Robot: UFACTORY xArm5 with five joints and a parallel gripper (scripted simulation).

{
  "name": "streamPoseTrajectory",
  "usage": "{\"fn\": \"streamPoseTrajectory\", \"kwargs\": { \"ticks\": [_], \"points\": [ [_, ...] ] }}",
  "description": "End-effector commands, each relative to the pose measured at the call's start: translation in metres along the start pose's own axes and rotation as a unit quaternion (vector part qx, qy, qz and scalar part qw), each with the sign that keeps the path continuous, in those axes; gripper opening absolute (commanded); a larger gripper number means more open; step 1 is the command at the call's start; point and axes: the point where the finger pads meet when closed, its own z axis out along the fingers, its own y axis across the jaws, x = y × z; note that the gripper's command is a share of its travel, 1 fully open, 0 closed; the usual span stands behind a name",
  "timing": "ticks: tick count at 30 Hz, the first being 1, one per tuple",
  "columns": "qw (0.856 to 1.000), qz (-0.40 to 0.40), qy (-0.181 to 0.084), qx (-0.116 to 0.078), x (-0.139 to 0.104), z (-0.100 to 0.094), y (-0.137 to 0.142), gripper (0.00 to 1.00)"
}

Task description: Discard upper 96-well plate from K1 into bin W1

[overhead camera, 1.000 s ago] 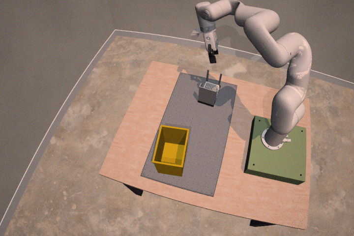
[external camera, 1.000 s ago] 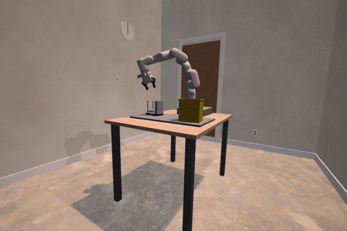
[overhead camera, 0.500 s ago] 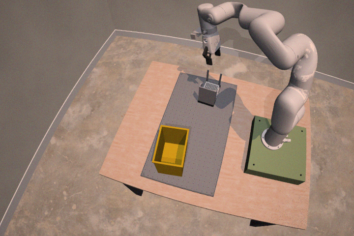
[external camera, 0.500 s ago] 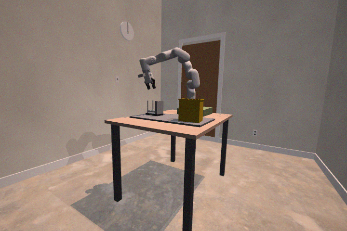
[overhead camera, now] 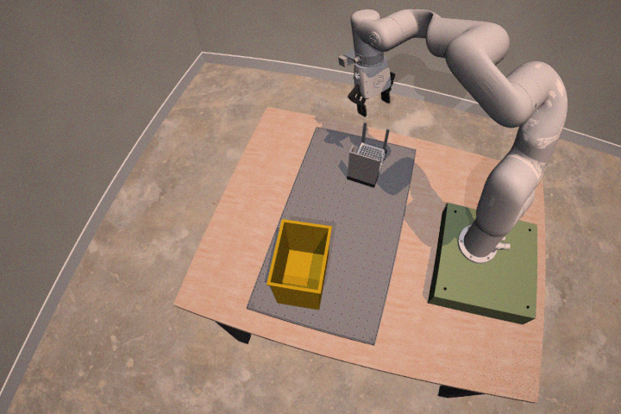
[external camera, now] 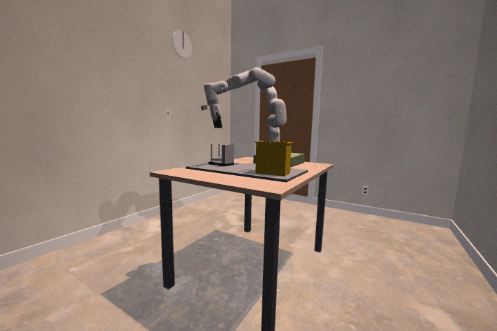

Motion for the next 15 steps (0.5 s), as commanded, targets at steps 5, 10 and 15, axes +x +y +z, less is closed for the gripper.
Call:
{"fn": "streamPoseTrajectory", "kwargs": {
  "ticks": [5, 10, 15],
  "points": [
    [0.991, 0.131, 0.034, 0.007, -0.0042, 0.0014, -0.0054, 1.00],
    [0.980, 0.195, 0.047, 0.013, -0.0076, 0.0037, -0.0086, 1.00],
    [0.971, 0.234, 0.055, 0.018, -0.0095, 0.0049, -0.0102, 1.00]
  ]
}}
